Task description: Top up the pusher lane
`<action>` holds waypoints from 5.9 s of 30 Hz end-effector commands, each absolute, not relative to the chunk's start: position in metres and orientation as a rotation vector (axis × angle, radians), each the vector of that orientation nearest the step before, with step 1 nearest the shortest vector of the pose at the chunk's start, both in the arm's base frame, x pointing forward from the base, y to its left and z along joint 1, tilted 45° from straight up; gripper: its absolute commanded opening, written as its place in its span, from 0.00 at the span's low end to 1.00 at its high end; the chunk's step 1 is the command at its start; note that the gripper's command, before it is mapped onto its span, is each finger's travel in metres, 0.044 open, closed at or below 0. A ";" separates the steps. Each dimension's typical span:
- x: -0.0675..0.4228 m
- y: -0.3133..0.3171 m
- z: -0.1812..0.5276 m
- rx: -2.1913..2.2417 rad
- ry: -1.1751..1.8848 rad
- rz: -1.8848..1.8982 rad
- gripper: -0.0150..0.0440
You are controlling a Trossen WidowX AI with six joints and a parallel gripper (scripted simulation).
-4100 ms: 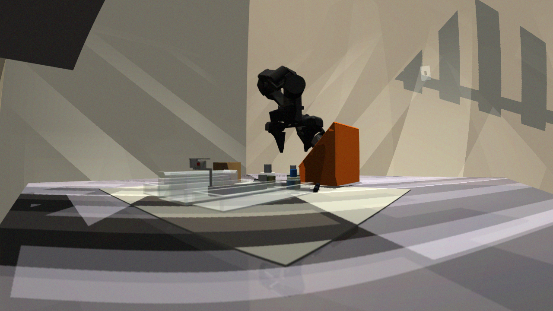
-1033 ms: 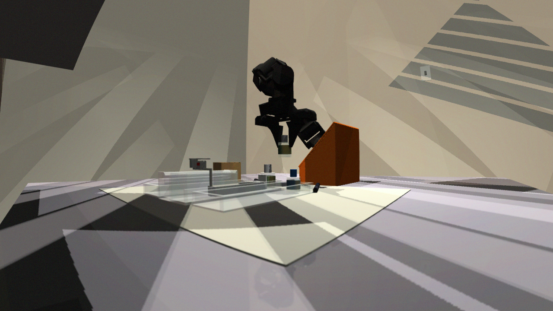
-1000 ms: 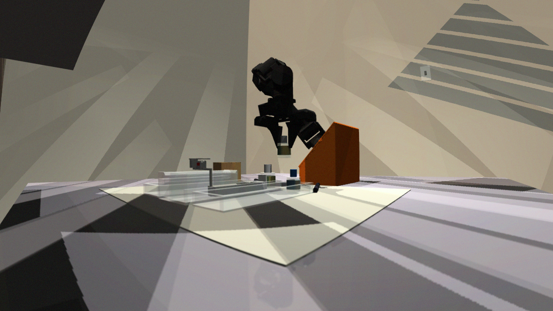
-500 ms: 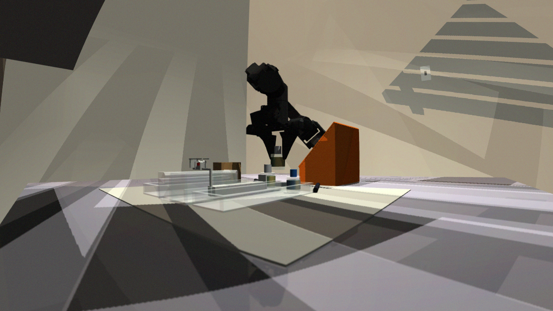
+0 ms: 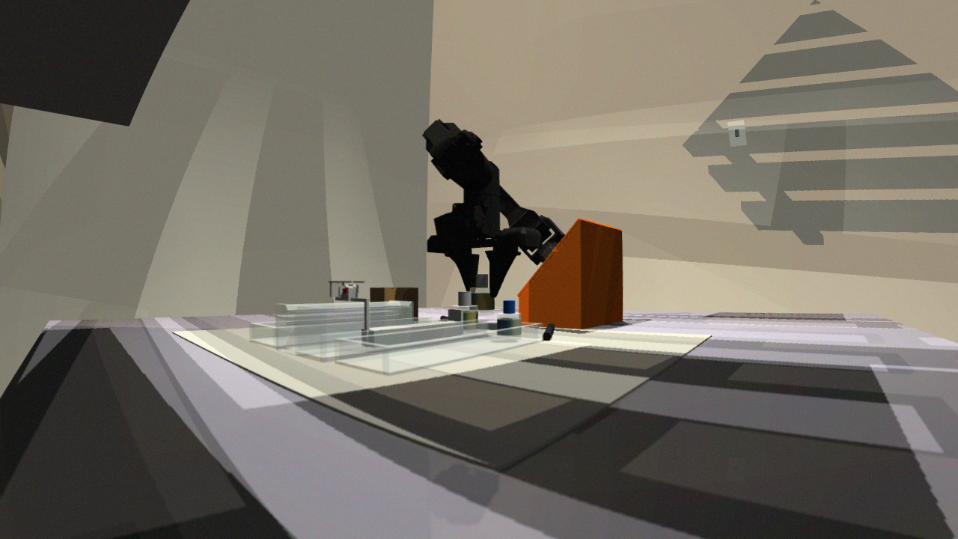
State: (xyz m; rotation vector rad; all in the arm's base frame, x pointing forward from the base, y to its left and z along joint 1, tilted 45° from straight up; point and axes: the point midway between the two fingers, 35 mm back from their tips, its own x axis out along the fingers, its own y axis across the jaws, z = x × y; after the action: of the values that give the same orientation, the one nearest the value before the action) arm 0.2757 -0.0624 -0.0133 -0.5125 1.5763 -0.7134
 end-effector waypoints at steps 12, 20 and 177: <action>0.283 -0.064 -0.014 -0.520 1.575 -0.712 0.25; 0.286 -0.065 -0.014 -0.520 1.575 -0.712 0.25; 0.331 -0.071 -0.015 -0.519 1.572 -0.713 0.25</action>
State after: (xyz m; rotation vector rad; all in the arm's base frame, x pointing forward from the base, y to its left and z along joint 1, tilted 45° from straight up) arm 0.3260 -0.0703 -0.0157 -0.5176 1.5919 -0.7111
